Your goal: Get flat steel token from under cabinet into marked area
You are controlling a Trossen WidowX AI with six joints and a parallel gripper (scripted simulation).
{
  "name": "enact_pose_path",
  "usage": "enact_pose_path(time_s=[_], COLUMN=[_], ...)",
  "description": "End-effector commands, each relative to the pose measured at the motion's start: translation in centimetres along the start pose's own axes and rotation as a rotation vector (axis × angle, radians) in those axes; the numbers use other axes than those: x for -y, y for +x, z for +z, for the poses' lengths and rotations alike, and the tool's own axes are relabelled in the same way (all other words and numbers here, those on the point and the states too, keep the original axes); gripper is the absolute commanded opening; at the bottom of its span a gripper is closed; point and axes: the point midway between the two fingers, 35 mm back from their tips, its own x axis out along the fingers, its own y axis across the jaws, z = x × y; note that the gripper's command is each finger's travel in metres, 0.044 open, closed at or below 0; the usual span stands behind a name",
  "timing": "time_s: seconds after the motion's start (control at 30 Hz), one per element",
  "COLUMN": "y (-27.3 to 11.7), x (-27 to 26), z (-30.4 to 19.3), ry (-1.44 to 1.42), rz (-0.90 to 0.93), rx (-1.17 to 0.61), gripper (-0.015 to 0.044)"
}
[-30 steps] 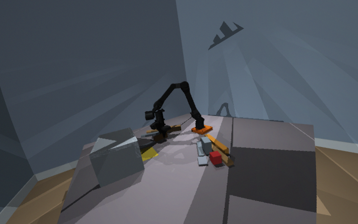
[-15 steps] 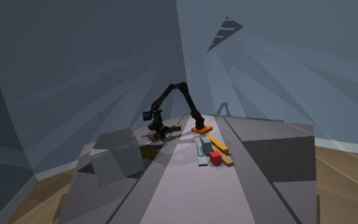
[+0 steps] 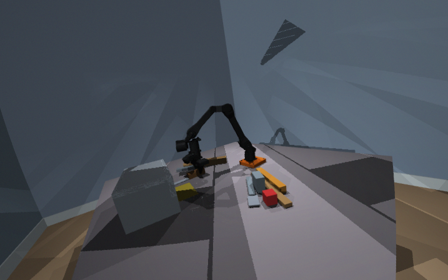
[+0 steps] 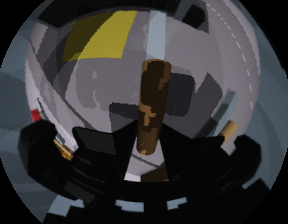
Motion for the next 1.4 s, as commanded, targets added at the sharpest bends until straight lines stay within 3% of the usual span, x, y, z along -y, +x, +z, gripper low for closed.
enact_pose_path(time_s=[0.0, 1.37], y=[0.0, -0.1], x=[0.0, 0.0], z=[0.6, 4.8], ry=[0.002, 0.001], rz=[-0.002, -0.002], rx=[0.002, 0.005], gripper=[0.0000, 0.0000])
